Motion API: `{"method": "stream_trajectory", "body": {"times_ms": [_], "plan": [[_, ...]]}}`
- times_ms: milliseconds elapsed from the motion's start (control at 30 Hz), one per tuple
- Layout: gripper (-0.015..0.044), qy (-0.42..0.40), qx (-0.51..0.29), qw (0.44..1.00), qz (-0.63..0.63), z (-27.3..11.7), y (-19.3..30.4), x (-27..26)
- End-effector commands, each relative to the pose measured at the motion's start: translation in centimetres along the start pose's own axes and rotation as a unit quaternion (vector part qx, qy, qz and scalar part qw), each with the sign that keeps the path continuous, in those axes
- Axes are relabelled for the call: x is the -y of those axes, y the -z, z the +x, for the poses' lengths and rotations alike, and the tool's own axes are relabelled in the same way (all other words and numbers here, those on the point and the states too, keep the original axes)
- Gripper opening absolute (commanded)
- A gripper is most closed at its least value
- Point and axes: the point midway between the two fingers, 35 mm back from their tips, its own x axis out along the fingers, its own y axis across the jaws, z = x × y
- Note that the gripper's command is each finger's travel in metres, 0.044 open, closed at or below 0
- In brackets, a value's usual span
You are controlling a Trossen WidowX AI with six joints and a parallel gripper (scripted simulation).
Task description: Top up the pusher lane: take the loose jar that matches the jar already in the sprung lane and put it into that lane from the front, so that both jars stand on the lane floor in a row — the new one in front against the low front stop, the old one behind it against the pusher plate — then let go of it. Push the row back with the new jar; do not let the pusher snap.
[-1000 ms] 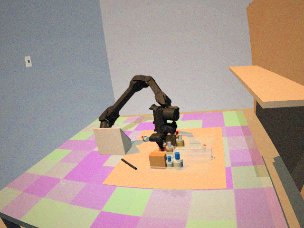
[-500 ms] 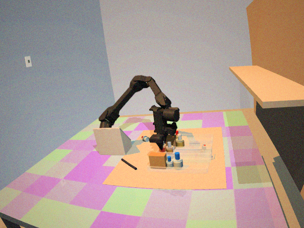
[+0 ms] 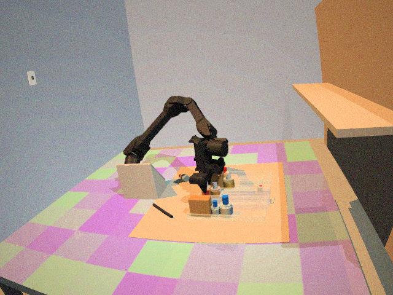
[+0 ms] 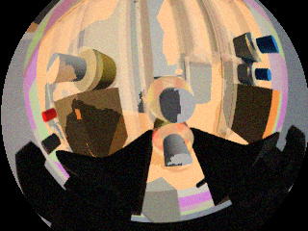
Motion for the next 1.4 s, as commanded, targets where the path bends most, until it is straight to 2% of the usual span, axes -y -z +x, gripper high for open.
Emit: {"method": "stream_trajectory", "body": {"times_ms": [0, 1367], "plan": [[0.0, -0.004, 0.01, 1.0, -0.011, 0.22, -0.71, -0.38], [0.0, -0.005, 0.009, 1.0, -0.011, 0.53, -0.22, -0.41]]}}
